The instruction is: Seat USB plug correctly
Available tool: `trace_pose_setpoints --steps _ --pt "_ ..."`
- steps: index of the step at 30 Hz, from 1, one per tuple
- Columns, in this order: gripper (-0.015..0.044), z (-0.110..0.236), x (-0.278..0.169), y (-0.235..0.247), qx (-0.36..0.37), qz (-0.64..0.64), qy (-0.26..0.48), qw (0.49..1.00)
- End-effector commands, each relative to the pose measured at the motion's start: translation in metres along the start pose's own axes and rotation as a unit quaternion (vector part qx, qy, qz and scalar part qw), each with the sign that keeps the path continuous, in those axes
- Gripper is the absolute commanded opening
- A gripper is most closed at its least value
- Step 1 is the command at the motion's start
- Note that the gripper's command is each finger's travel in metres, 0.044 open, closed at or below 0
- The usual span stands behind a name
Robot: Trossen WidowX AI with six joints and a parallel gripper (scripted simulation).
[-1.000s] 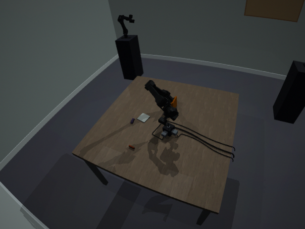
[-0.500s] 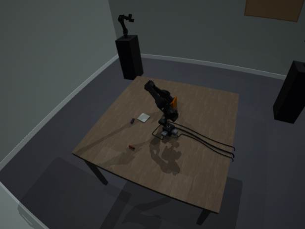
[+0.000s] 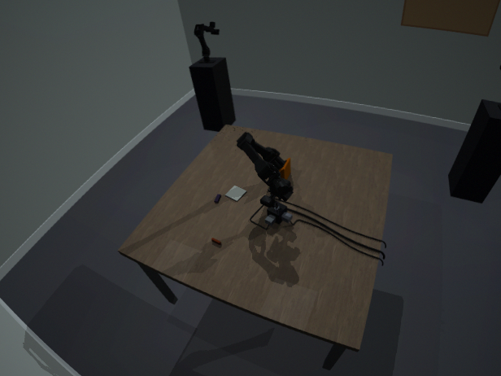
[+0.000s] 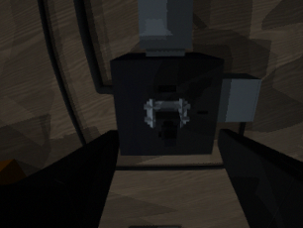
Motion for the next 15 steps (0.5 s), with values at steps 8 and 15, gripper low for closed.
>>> trace_pose_setpoints --steps 8,15 --pt "0.0 0.0004 0.0 0.0001 0.0 0.0 0.0 1.0" --pt "0.0 0.0004 0.0 0.0001 0.0 0.0 0.0 1.0"
Point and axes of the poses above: the point midway between the two fingers, 35 mm back from their tips, its own z axis back along the fingers, its own y axis across the jaws, x = y × z, the point moved 10 cm from there along z, back along the fingers
